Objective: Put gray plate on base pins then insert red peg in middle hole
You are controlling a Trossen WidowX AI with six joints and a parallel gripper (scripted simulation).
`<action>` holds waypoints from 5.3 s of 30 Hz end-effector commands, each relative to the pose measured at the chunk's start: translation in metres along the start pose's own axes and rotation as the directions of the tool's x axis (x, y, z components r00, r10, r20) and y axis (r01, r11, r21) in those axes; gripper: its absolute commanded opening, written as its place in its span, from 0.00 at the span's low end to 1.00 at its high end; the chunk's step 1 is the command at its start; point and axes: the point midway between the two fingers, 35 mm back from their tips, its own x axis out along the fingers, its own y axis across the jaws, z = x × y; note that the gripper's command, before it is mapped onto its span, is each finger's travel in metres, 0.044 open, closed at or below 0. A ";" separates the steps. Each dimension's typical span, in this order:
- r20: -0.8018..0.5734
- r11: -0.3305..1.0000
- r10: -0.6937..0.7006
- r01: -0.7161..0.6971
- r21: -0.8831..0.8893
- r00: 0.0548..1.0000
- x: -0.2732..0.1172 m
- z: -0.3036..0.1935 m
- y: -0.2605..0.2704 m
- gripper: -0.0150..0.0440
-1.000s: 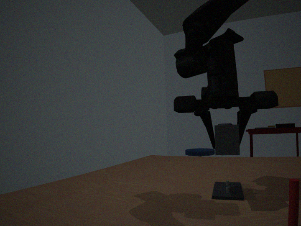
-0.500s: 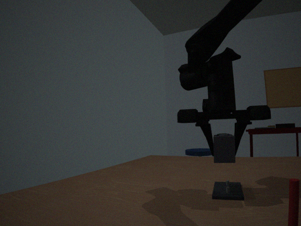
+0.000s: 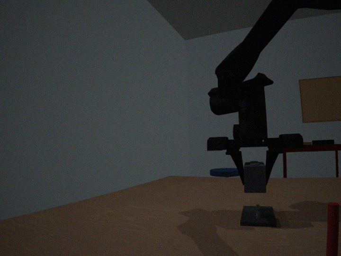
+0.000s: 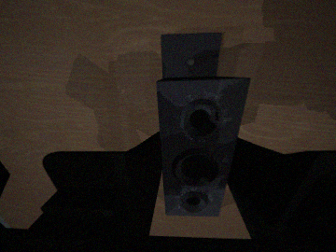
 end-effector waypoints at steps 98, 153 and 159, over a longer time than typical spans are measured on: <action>0.008 1.000 -0.002 0.002 0.010 1.000 0.032 0.036 -0.003 1.00; -0.004 0.934 -0.006 0.004 -0.357 1.000 -0.013 -0.156 -0.101 1.00; -0.003 0.934 -0.007 0.005 -0.357 1.000 -0.004 -0.156 -0.101 1.00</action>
